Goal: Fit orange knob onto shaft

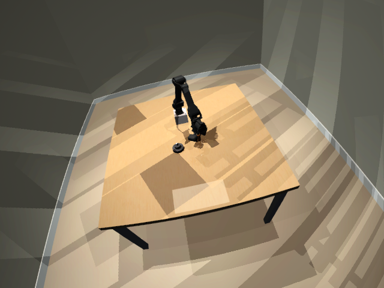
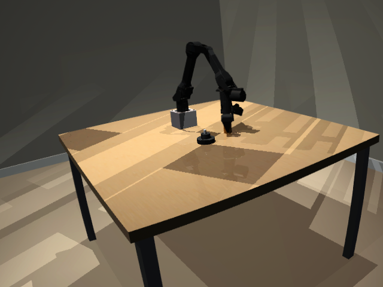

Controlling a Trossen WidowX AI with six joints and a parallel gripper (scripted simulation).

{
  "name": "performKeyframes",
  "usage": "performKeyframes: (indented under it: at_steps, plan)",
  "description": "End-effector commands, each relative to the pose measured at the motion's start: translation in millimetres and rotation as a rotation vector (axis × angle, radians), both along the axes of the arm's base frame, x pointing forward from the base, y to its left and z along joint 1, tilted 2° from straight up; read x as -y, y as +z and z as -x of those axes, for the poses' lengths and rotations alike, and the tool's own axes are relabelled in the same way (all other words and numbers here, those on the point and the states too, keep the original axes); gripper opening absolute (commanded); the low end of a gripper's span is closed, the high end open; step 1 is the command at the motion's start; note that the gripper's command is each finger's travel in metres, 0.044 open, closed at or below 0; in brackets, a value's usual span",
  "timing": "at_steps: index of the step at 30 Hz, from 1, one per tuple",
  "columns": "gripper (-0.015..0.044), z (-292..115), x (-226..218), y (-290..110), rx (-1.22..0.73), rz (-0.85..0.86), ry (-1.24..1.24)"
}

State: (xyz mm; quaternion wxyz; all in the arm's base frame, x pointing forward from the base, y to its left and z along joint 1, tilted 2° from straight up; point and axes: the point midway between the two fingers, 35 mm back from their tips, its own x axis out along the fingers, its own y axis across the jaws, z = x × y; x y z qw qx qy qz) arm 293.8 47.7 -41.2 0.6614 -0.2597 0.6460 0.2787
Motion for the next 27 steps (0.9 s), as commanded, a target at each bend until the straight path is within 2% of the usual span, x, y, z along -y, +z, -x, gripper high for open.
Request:
performKeyframes:
  at_steps: [1,2,7,10,13,27]
  plan:
    - [0.0204,0.5,0.6,-0.8,0.0,0.005,-0.003]
    - [0.0177,0.5,0.6,-0.8,0.0,0.005,-0.003]
    - [0.0144,0.5,0.6,-0.8,0.0,0.005,-0.003]
    - [0.0065,-0.8,0.6,3.8,0.0,0.005,-0.003]
    - [0.0,-5.3,0.5,24.5,0.0,0.005,-0.003]
    - [0.0,-0.5,4.1,134.4,0.001,0.005,-0.003]
